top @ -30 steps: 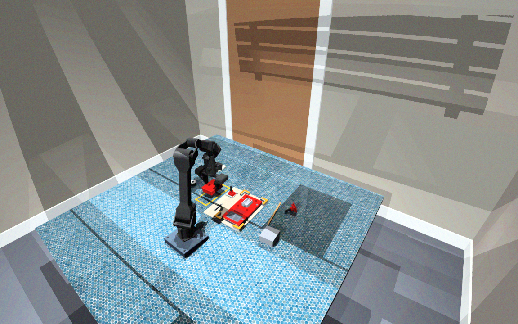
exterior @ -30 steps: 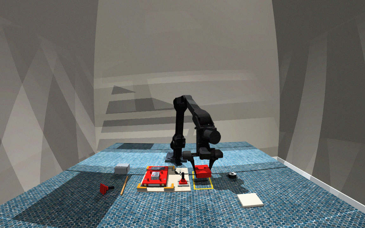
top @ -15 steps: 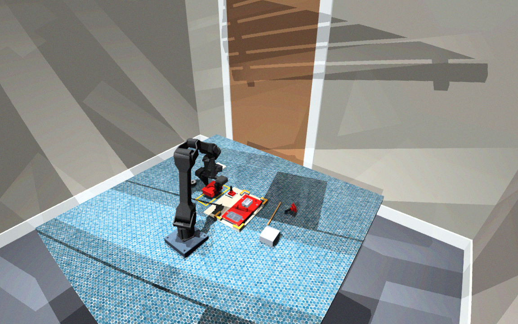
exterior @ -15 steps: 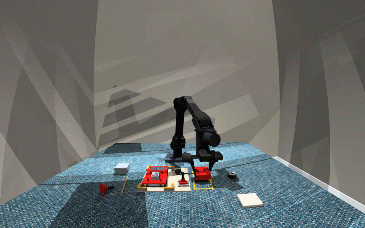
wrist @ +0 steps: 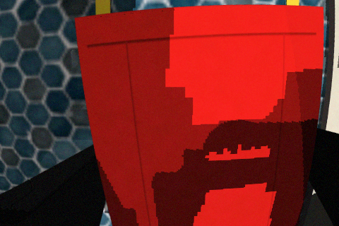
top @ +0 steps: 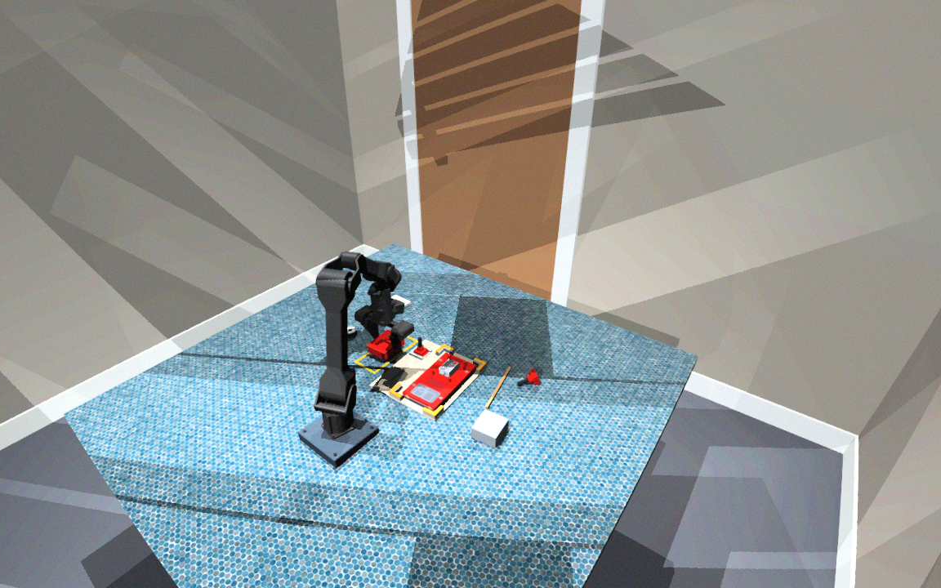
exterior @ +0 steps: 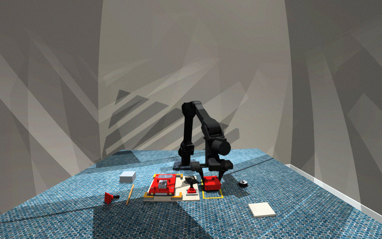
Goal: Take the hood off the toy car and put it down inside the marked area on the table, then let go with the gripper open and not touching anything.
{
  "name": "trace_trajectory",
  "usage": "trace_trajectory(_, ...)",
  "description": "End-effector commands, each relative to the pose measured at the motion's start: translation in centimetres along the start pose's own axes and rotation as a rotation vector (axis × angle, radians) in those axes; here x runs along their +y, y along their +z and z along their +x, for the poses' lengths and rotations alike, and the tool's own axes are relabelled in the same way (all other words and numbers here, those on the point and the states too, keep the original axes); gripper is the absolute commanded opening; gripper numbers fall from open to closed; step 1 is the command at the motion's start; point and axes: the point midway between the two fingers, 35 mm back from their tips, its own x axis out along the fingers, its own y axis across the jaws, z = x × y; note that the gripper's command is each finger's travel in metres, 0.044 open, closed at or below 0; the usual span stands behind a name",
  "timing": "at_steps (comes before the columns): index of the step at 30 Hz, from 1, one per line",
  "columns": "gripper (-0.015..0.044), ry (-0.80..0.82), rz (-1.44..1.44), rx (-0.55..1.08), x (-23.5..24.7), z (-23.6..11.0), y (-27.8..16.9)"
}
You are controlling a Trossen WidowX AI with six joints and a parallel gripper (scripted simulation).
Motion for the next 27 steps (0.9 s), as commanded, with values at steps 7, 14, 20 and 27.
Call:
trace_trajectory(7,0.0,-0.003,-0.002,-0.001,-0.1,0.6,0.0)
trace_trajectory(14,0.0,-0.003,-0.002,-0.001,-0.1,0.9,0.0)
trace_trajectory(20,0.0,-0.003,-0.002,-0.001,-0.1,1.2,0.0)
trace_trajectory(27,0.0,-0.003,-0.002,-0.001,-0.1,1.5,0.0)
